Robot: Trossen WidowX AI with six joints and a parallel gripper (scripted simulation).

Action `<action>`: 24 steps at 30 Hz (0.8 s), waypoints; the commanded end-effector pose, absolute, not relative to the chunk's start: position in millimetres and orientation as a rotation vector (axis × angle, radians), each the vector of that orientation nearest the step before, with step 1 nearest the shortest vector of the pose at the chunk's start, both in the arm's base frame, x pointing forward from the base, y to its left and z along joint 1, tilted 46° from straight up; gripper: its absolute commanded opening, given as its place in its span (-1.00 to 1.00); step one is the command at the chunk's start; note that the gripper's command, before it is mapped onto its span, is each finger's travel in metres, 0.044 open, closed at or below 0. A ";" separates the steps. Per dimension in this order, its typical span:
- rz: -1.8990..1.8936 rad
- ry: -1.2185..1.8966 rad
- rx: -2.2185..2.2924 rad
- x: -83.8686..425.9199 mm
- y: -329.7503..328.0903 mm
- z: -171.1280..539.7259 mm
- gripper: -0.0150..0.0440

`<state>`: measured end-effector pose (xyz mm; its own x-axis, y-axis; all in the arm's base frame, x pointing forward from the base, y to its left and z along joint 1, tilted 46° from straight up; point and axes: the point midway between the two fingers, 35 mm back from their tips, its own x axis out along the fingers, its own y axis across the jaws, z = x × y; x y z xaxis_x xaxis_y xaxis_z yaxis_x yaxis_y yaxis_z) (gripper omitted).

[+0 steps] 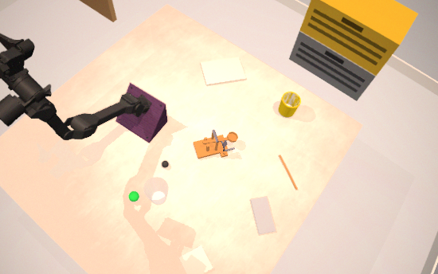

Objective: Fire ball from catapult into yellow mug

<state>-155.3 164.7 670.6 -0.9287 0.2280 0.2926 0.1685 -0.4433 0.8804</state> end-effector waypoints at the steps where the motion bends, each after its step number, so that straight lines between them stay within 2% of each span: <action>1: 2.441 1.716 0.653 -149.4 196.7 662.2 1.00; 13: 2.086 1.890 0.853 -129.8 260.3 639.1 1.00; 24: 1.640 1.988 1.049 -88.2 340.4 590.8 1.00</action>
